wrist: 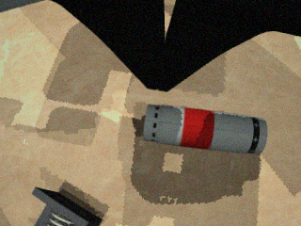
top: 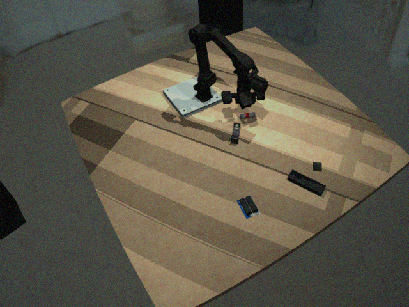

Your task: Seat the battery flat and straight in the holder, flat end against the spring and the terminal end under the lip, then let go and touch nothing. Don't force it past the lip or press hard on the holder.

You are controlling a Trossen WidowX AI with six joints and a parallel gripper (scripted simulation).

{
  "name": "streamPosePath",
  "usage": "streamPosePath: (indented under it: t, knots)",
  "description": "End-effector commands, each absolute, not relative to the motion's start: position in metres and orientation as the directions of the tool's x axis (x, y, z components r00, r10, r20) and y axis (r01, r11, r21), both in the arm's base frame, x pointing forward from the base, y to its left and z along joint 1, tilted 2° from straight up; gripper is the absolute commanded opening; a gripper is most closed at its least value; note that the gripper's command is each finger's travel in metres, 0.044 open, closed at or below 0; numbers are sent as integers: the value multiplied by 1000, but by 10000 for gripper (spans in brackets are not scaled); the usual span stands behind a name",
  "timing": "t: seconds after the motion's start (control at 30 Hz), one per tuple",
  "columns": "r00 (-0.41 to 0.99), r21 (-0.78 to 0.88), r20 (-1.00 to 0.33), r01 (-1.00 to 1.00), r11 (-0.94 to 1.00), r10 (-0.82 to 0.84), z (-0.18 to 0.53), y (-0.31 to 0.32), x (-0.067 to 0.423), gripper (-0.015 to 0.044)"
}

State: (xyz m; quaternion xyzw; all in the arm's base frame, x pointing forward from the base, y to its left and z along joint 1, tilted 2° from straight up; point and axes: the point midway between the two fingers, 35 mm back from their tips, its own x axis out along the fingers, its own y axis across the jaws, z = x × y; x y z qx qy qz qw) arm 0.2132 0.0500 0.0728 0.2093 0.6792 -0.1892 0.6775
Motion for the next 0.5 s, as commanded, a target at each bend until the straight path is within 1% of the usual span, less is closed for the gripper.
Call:
streamPosePath:
  t: [0.0, 0.23, 0.47]
  knots:
    - [29, 44, -999, 540, 841, 34, 97, 51, 219, 0]
    - [31, 46, -999, 543, 839, 34, 140, 50, 216, 0]
    - [29, 43, -999, 543, 838, 33, 139, 49, 215, 0]
